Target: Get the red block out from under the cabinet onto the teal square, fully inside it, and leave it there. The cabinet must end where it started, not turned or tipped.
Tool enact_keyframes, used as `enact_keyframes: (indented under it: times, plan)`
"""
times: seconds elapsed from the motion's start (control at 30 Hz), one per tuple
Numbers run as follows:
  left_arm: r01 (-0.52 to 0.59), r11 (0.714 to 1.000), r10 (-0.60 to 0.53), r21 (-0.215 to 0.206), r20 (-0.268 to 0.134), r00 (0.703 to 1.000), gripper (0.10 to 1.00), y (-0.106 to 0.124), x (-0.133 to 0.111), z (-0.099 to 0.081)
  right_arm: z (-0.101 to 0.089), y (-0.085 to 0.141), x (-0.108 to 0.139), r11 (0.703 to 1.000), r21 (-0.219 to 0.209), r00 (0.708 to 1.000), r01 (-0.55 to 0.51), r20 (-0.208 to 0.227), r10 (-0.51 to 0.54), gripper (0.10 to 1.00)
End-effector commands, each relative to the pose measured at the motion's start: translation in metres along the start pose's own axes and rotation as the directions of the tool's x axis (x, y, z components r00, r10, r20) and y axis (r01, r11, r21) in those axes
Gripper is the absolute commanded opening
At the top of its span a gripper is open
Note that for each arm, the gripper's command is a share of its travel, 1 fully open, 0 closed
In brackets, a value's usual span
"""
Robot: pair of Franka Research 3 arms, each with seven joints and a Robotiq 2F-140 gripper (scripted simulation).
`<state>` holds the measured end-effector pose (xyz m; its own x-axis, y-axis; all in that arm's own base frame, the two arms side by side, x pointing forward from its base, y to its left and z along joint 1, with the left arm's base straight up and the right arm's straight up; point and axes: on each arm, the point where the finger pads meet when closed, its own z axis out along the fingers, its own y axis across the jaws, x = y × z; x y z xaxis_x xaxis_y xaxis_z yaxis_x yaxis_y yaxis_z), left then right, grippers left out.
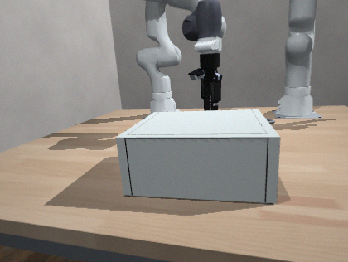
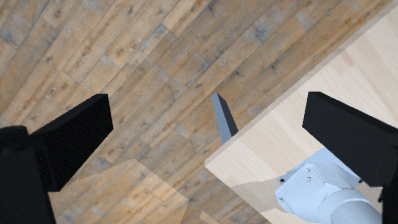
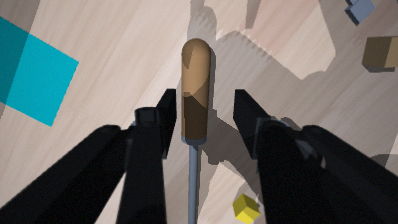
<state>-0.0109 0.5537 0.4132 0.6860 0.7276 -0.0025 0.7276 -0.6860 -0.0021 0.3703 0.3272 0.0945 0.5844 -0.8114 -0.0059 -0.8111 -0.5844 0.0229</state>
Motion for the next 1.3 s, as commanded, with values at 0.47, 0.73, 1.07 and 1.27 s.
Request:
enact_keyframes:
  times: [0.47,0.73,1.07,1.27]
  plan:
    - [0.000,1.000,0.000,0.000,0.000,1.000,1.000,0.000,0.000,0.000,0.017,-0.008,0.001,1.000,0.023,1.000,-0.020,-0.005,0.020,0.402]
    - [0.000,1.000,0.000,0.000,0.000,1.000,1.000,0.000,0.000,0.000,0.017,-0.008,0.001,1.000,0.023,1.000,-0.020,-0.005,0.020,0.402]
    - [0.000,1.000,0.000,0.000,0.000,1.000,1.000,0.000,0.000,0.000,0.017,-0.008,0.001,1.000,0.023,1.000,-0.020,-0.005,0.020,0.402]
    - [0.000,1.000,0.000,0.000,0.000,1.000,1.000,0.000,0.000,0.000,0.017,-0.008,0.001,1.000,0.023,1.000,-0.020,-0.005,0.020,0.402]
